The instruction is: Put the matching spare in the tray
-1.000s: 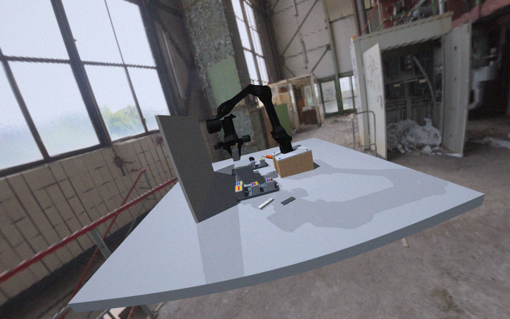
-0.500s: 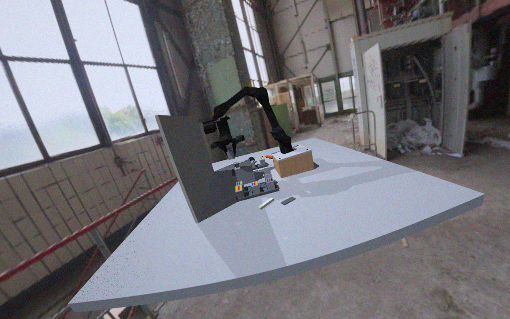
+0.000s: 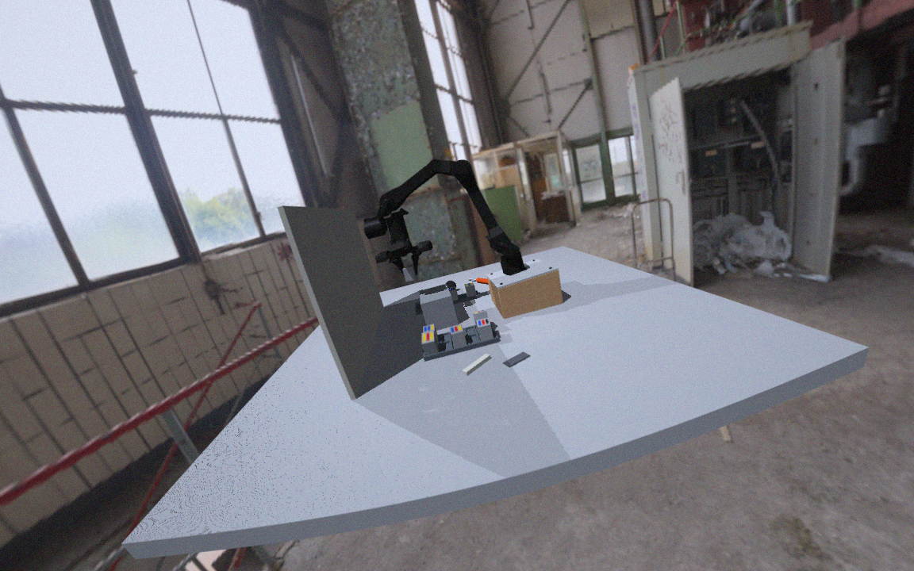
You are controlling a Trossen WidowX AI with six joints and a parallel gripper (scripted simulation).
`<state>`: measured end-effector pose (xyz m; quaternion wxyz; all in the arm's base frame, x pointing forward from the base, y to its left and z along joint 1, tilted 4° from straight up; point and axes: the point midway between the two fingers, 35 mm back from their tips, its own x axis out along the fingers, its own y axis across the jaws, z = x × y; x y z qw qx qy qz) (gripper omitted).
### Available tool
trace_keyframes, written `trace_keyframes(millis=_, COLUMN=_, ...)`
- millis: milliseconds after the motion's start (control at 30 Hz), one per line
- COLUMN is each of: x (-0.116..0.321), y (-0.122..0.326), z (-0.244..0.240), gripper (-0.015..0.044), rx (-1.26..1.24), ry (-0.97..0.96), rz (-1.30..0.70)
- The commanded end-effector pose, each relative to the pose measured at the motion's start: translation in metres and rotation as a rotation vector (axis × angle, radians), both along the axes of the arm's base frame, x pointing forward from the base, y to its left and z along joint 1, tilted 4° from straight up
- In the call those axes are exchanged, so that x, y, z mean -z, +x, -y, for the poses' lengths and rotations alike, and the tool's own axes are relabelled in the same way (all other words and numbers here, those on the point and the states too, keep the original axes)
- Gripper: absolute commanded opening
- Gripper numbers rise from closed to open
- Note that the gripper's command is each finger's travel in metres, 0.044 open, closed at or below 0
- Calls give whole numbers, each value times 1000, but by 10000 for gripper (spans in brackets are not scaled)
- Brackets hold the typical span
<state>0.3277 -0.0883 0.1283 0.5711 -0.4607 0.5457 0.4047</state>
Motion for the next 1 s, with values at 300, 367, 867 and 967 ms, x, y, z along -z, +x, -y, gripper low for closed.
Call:
trace_keyframes(millis=300, x=-4, y=-11, z=82, gripper=0, rx=-45, ry=-11, rz=1)
trace_keyframes(millis=367, x=-4, y=-14, z=94, gripper=0, rx=-52, ry=-14, rz=0)
trace_keyframes(millis=867, x=-5, y=-34, z=145, gripper=0, rx=-80, ry=-25, rz=-2)
trace_keyframes(millis=967, x=-2, y=-33, z=146, gripper=0, rx=-80, ry=-25, rz=-2)
